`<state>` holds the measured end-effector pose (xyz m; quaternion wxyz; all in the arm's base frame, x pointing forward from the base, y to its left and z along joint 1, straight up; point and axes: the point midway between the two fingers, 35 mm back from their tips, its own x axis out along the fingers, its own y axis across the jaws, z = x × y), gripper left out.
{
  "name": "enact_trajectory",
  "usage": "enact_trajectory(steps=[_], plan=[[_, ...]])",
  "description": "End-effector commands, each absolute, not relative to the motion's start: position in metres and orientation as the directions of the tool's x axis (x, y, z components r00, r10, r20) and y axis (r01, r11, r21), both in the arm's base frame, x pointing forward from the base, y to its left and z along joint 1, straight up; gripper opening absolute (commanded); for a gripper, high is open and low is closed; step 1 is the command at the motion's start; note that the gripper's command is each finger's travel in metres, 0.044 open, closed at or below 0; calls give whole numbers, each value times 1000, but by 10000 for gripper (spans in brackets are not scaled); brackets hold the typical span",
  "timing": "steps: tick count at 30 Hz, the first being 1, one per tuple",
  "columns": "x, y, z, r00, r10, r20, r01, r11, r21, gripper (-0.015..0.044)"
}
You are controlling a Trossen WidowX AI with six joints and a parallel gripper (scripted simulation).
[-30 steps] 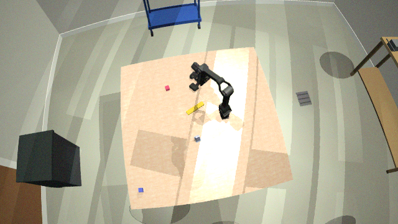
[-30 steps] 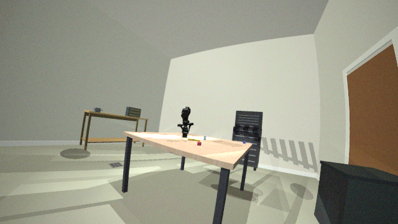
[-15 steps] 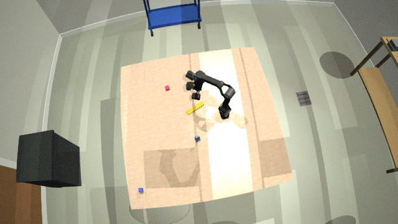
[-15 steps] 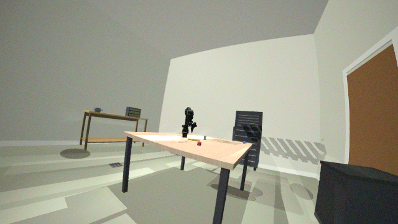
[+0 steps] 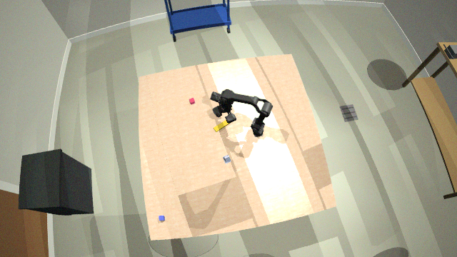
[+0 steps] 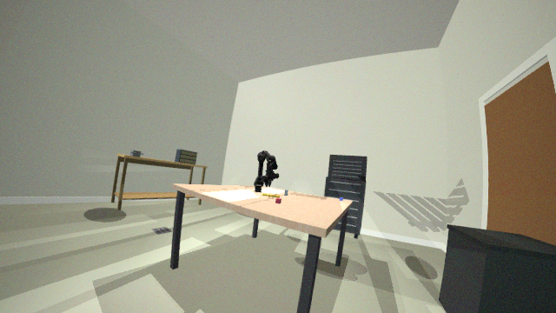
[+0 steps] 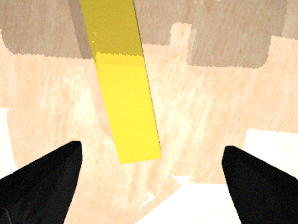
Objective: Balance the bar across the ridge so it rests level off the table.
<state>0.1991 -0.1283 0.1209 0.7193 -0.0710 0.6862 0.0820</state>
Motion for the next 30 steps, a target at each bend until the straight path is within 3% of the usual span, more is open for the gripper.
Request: enact_trajectory(steps=[1, 5, 30], plan=[[198, -117, 118, 28, 2, -1000, -345, 939, -8, 315], [198, -110, 116, 19, -10, -1000, -430, 902, -18, 315], [199, -111, 61, 19, -10, -1000, -430, 902, -17, 315]])
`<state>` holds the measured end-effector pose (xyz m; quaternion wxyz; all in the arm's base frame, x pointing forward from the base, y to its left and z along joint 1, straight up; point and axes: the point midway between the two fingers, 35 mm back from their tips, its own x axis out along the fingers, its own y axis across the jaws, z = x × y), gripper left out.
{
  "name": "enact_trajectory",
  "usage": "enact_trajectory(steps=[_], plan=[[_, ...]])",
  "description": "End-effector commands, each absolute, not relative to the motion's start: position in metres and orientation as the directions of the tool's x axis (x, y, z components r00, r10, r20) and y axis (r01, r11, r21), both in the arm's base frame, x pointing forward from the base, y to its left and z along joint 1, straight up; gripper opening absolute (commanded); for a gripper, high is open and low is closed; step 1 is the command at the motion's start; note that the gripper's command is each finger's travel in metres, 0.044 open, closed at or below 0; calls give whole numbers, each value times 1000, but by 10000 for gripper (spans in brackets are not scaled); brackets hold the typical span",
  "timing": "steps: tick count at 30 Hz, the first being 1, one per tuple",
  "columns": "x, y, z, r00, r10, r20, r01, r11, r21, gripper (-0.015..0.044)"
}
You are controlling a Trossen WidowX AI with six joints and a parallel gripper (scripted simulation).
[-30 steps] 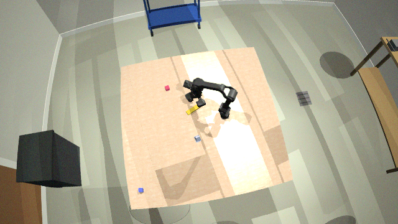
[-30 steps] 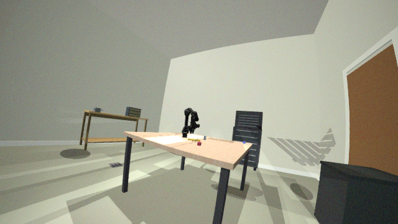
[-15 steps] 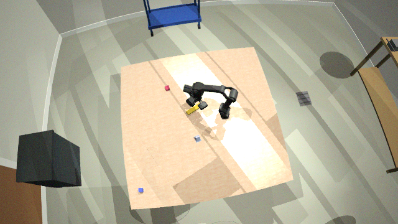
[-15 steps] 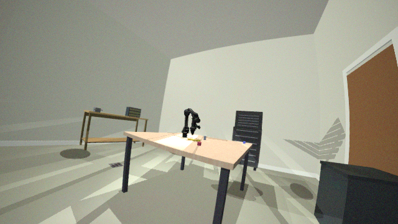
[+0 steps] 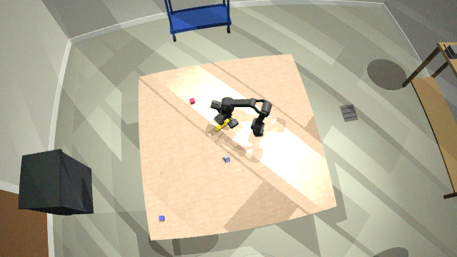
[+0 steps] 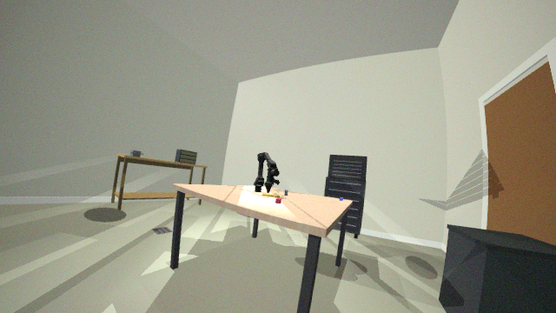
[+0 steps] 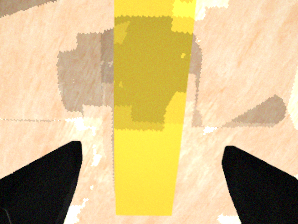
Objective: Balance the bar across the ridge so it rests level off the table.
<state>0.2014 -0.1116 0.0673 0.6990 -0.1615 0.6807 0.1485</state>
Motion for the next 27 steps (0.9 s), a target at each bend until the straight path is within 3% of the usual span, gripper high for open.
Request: enact_trajectory(steps=[1, 25, 27], plan=[[199, -111, 59, 19, -10, -1000, -430, 902, -17, 315], [199, -111, 45, 19, -10, -1000, -430, 902, -17, 315], [200, -111, 46, 21, -8, -1000, -428, 904, -16, 263]])
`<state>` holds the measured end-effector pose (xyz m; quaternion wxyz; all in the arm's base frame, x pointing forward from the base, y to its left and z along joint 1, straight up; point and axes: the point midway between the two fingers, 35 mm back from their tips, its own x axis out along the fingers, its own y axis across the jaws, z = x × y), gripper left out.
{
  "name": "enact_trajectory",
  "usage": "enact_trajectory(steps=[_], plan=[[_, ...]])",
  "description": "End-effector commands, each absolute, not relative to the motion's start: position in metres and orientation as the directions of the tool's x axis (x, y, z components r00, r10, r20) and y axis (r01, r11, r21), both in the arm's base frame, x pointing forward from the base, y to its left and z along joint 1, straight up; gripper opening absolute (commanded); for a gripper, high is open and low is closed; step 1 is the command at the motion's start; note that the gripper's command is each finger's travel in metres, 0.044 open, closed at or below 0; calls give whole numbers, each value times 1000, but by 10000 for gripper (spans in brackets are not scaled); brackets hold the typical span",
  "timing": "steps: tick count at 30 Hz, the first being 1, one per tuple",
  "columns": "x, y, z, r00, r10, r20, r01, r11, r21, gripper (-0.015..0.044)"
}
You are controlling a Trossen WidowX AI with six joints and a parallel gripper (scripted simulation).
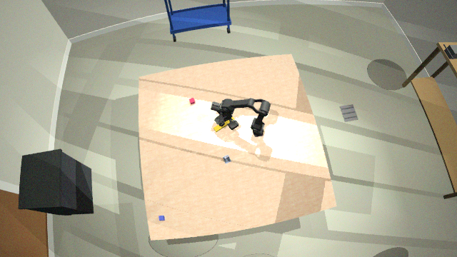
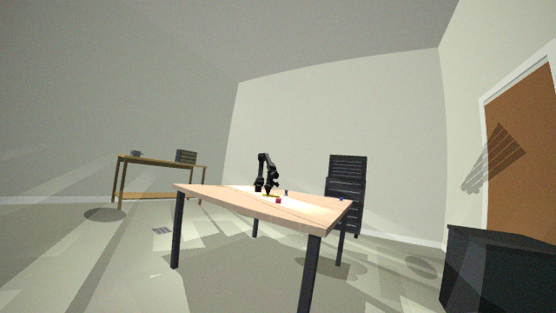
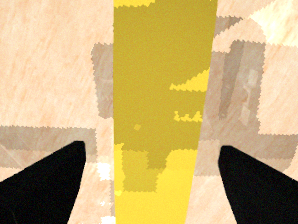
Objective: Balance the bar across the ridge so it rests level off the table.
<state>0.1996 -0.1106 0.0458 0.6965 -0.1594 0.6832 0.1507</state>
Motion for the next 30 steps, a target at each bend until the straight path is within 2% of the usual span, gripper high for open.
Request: enact_trajectory(steps=[1, 4, 12, 16, 30], plan=[[200, -111, 46, 21, -8, -1000, -428, 904, -16, 236], [200, -111, 46, 21, -8, -1000, -428, 904, -16, 157], [200, -111, 46, 21, -8, -1000, -428, 904, -16, 104], [201, -111, 52, 21, -8, -1000, -428, 904, -16, 0], [204, -113, 86, 21, -9, -1000, -429, 903, -17, 0]])
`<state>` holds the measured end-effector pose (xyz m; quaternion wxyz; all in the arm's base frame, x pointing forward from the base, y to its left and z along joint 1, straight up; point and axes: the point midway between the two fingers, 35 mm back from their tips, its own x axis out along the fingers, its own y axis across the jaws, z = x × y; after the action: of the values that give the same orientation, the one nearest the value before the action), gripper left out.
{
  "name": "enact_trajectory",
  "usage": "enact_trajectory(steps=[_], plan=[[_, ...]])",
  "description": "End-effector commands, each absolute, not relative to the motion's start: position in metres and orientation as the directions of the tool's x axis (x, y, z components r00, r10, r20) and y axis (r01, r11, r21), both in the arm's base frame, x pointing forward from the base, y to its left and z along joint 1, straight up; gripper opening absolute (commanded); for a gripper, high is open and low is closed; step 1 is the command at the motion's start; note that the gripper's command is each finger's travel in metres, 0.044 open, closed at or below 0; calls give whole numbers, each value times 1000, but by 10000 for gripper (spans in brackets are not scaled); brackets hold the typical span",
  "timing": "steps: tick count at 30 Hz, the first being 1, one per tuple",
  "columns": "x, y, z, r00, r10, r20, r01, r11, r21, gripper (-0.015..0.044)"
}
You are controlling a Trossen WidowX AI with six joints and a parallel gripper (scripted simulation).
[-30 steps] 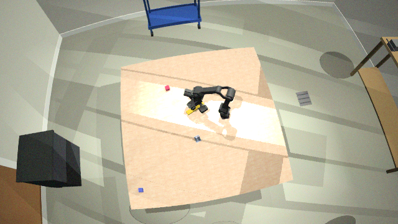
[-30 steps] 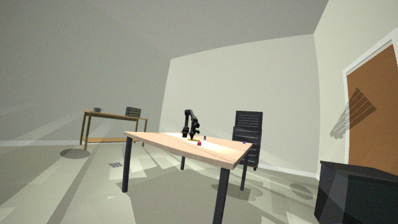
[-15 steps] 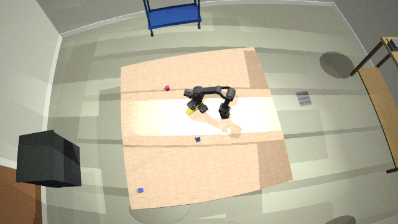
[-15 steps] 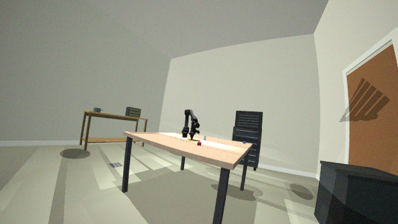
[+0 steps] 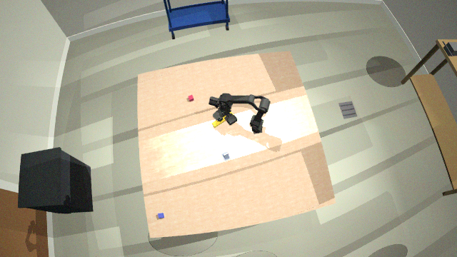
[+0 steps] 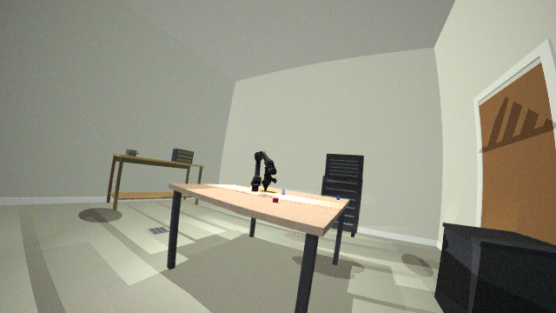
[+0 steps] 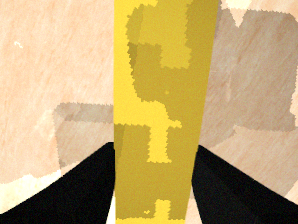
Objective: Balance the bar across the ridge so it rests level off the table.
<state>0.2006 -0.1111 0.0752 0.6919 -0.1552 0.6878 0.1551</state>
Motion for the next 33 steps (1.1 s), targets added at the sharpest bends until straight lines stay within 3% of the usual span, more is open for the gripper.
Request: enact_trajectory(steps=[1, 33], plan=[[204, -113, 89, 21, -9, -1000, -429, 903, -17, 0], [204, -100, 154, 19, -10, -1000, -491, 871, -18, 0]])
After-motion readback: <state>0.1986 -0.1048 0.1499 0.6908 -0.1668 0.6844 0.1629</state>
